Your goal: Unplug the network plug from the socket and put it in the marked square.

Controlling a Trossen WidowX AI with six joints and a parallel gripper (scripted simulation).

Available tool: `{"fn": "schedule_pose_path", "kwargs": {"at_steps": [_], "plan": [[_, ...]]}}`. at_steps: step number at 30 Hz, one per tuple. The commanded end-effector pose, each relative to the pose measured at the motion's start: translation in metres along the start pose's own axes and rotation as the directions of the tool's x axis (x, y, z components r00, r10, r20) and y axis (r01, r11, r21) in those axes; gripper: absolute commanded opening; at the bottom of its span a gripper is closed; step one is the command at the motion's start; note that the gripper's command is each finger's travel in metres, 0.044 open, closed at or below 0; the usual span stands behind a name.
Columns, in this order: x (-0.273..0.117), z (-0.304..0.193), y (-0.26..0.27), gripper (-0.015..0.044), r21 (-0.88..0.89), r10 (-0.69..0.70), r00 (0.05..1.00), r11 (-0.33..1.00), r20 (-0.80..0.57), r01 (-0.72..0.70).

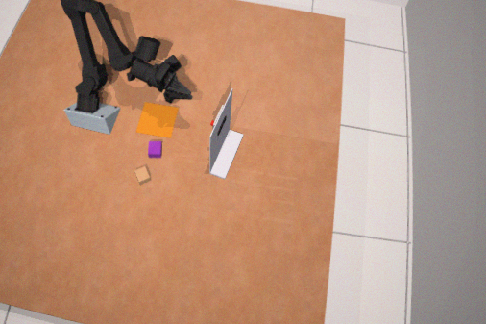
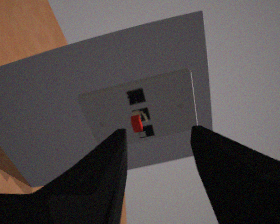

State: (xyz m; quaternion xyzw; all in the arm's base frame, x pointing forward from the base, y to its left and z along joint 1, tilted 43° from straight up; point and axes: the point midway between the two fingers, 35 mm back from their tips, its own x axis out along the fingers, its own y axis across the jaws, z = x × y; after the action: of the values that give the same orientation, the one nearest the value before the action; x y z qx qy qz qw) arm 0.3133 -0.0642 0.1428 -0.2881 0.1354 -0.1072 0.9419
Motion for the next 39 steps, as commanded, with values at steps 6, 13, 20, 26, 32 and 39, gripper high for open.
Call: {"fn": "schedule_pose_path", "kwargs": {"at_steps": [6, 13, 20, 26, 32, 39], "plan": [[-0.012, -0.053, 0.009, 0.0156, -0.210, -0.041, 0.993, 0.978, -0.109, 0.018], [-0.006, -0.052, 0.008, 0.0156, -0.214, -0.042, 0.993, 0.977, -0.111, 0.018], [0.015, -0.047, 0.008, 0.0156, -0.214, -0.043, 0.993, 0.977, -0.110, 0.019], [0.033, -0.045, 0.008, 0.0156, -0.214, -0.044, 0.993, 0.977, -0.109, 0.019], [0.047, -0.045, 0.010, 0.0156, -0.214, -0.044, 0.993, 0.977, -0.109, 0.020], [0.055, -0.043, 0.009, 0.0156, -0.214, -0.044, 0.993, 0.977, -0.108, 0.020]]}}
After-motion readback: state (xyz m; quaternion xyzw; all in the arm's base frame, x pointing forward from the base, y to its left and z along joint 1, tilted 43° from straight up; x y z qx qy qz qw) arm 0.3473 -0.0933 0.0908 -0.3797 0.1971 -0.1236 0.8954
